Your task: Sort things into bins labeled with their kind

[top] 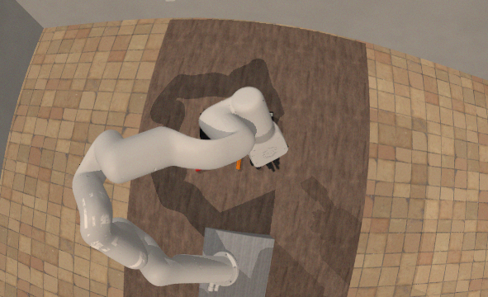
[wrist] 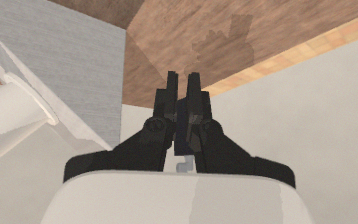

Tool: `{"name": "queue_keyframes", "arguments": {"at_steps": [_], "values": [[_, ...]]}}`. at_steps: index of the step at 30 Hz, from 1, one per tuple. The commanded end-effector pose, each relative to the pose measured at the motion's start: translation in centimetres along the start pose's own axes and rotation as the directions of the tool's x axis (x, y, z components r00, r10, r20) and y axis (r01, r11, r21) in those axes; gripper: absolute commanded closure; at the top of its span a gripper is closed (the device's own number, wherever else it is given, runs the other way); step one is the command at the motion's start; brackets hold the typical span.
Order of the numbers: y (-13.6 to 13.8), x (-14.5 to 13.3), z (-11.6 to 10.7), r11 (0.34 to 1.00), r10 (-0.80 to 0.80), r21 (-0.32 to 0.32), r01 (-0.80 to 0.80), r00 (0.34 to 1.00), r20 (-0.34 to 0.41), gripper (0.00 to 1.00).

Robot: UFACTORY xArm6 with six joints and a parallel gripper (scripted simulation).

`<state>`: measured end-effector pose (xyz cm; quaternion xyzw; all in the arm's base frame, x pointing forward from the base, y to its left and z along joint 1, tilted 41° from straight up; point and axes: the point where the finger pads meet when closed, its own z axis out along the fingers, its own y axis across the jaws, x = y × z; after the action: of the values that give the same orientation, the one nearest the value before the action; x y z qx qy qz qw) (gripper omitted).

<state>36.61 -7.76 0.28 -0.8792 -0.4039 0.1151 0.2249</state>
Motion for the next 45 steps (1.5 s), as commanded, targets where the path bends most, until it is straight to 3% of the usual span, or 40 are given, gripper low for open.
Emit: {"name": "queue_keyframes", "arguments": {"at_steps": [1, 10, 18, 27, 42, 45], "values": [[-0.8, 0.7, -0.4, 0.996, 0.089, 0.011, -0.089, 0.994, -0.066, 0.93], [-3.2, 3.3, -1.5, 0.958, 0.283, 0.096, -0.269, 0.939, -0.194, 0.93], [-4.3, 4.7, -2.2, 0.921, 0.386, 0.158, -0.355, 0.887, -0.253, 0.93], [-6.4, 7.3, -3.9, 0.828, 0.557, 0.295, -0.477, 0.762, -0.33, 0.93], [-6.4, 7.3, -3.9, 0.826, 0.56, 0.297, -0.479, 0.759, -0.331, 0.93], [-5.0, 8.9, -2.7, 0.861, 0.504, 0.275, -0.428, 0.789, -0.351, 0.93]]}}
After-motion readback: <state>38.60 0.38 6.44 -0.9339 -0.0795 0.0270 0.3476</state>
